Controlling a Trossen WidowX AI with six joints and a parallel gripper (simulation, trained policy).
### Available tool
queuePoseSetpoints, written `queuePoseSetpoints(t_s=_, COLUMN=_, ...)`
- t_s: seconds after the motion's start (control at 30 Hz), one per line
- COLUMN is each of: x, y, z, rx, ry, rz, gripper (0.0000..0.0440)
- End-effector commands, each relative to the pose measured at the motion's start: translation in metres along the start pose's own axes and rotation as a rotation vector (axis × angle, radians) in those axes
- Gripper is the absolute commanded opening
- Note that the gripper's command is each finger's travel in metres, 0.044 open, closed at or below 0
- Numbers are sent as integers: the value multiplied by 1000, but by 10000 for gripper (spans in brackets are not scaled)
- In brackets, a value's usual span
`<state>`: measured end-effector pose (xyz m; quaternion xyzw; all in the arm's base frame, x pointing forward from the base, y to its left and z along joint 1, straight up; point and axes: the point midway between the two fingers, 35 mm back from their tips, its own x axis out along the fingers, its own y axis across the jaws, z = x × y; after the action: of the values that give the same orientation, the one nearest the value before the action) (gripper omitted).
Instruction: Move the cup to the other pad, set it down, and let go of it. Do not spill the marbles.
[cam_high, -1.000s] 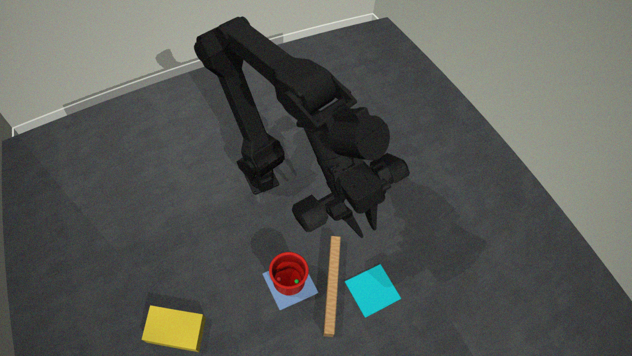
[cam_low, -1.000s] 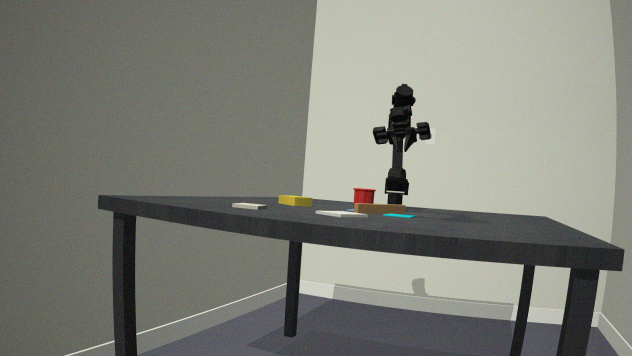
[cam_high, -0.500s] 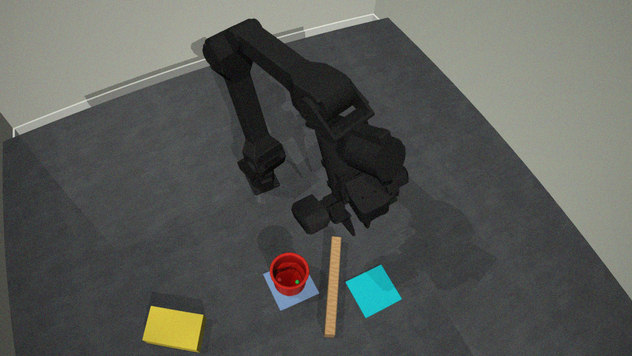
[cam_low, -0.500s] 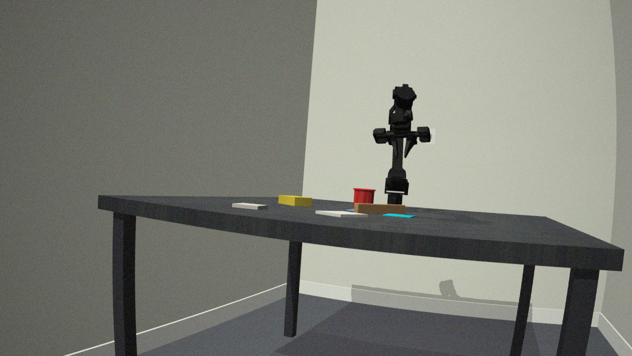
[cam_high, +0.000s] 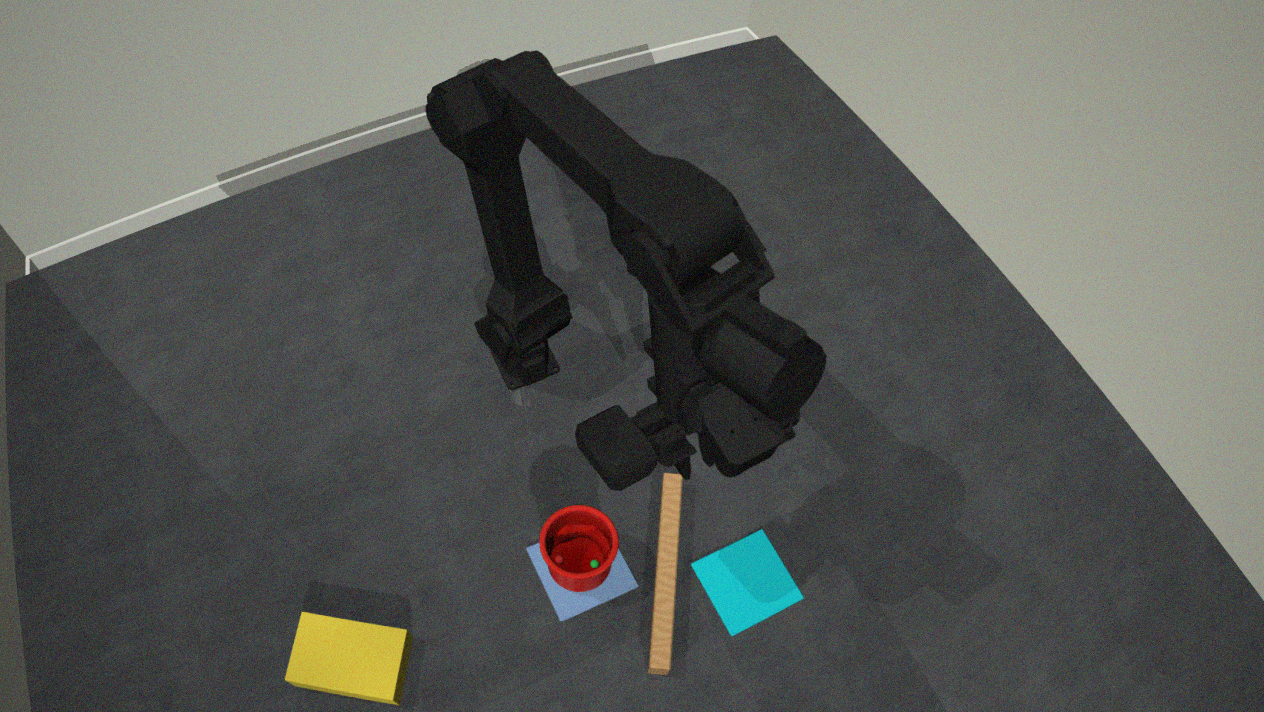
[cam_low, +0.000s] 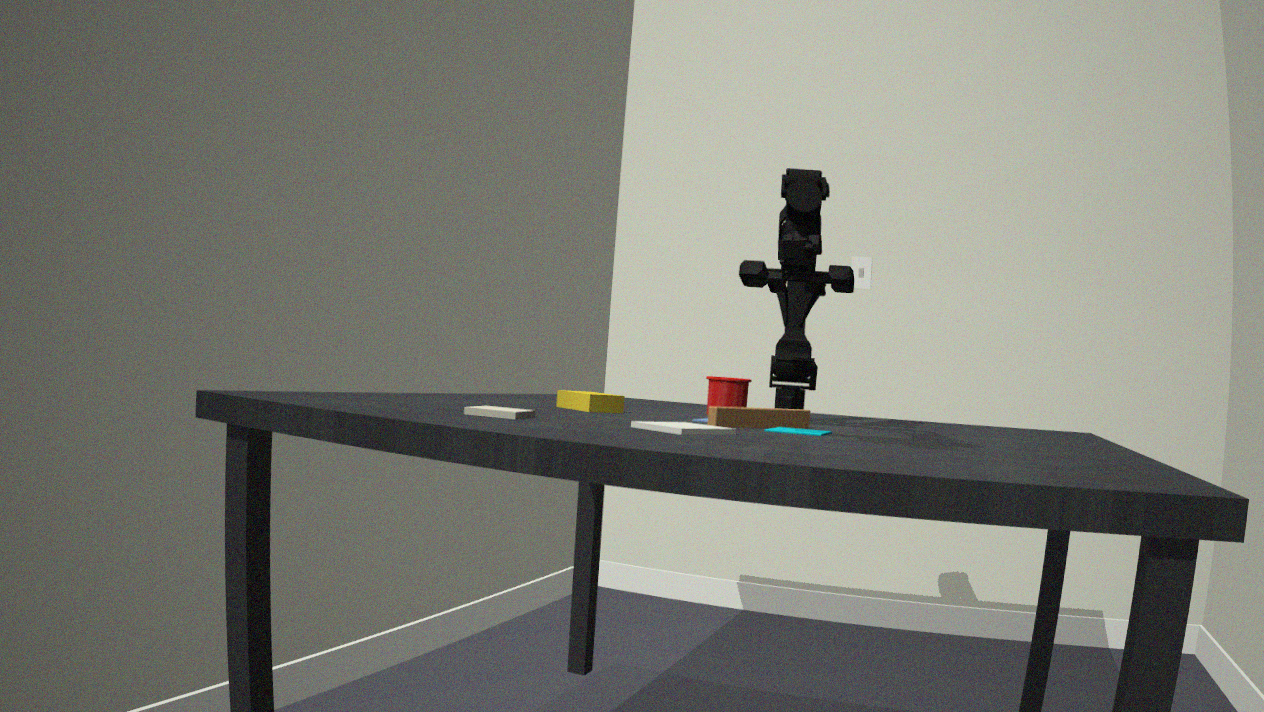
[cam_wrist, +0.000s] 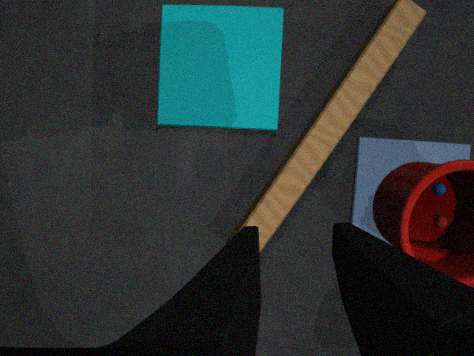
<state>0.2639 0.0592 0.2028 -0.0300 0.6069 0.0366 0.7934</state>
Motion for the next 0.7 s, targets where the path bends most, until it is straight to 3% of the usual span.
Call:
queuePoseSetpoints(t_s=0.0, x=7, y=-7, z=-2, rx=-22, ry=60, rz=-21, gripper=100)
queuePoseSetpoints(t_s=0.67, x=43, y=-39, z=-19, rx=-86, ry=247, rz=-70, gripper=145)
